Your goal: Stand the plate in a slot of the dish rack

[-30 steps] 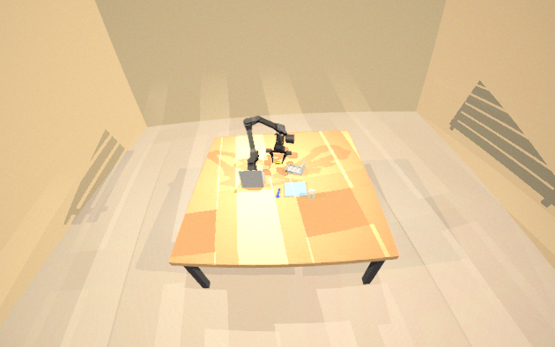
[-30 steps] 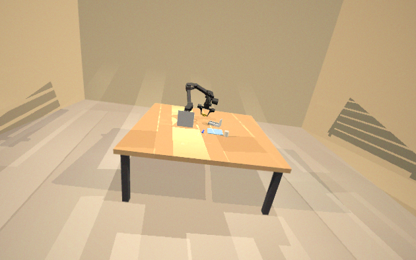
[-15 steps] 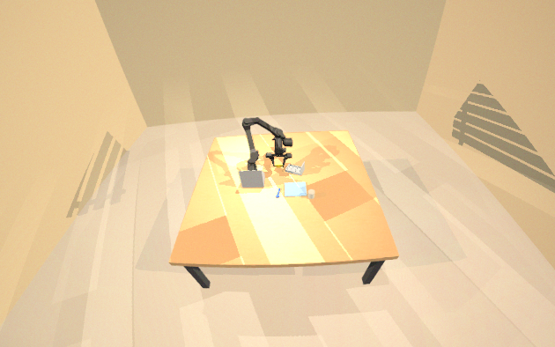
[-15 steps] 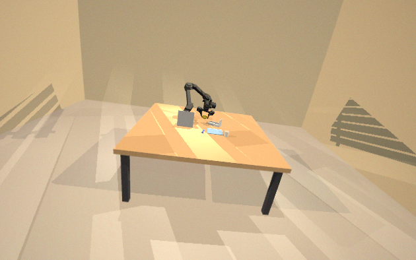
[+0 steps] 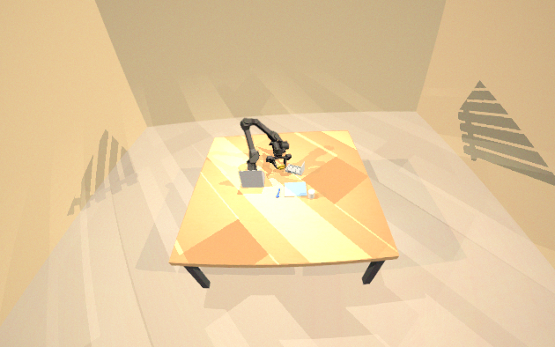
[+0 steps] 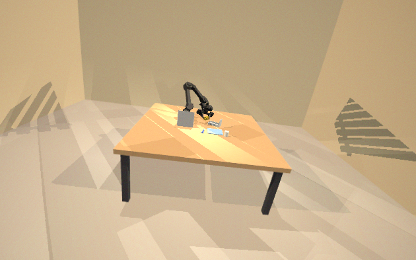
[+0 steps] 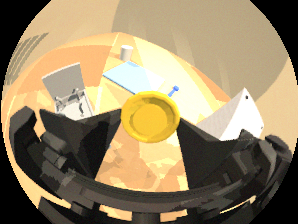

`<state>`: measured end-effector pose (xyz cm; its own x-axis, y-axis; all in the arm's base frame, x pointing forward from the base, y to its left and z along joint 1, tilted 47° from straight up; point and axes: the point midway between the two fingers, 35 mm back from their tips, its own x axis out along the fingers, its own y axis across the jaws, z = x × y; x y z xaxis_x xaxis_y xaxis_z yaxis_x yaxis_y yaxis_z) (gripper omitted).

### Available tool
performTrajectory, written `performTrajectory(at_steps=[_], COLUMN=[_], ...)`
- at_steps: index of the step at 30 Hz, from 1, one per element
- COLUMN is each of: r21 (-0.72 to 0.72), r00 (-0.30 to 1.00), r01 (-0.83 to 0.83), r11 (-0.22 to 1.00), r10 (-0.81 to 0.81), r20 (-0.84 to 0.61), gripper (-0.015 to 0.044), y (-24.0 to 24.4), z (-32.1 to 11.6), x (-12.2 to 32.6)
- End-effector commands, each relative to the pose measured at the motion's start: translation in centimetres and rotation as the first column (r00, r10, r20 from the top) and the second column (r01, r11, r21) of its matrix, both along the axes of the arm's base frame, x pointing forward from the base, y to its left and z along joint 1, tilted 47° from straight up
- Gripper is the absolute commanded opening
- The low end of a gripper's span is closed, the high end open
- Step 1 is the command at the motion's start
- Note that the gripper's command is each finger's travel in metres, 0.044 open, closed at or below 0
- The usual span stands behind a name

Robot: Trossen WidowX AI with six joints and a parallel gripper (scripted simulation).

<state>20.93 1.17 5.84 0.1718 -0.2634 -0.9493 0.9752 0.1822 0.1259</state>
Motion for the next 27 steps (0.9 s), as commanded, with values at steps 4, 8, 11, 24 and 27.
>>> performTrajectory(at_steps=[4,8,11,24,27], r21=[-0.107,-0.159,-0.196,-0.323,-0.343], r00=[0.993,0.982,0.97,0.878,0.848], r01=[-0.046,-0.065,-0.076,-0.089,-0.086], r11=[0.993,0.985,0.978,0.942,0.935], r10=[0.057,0.092,0.118,0.227,0.249], r20=[0.104,0.165,0.212,0.421,0.468], gripper=[0.0,0.0,0.0,0.0,0.0], y=[0.5,0.8,1.2,2.9,3.3], z=[-0.2,-0.1,0.0,1.1,1.4], x=[0.5,0.8,1.1,1.6,1.6])
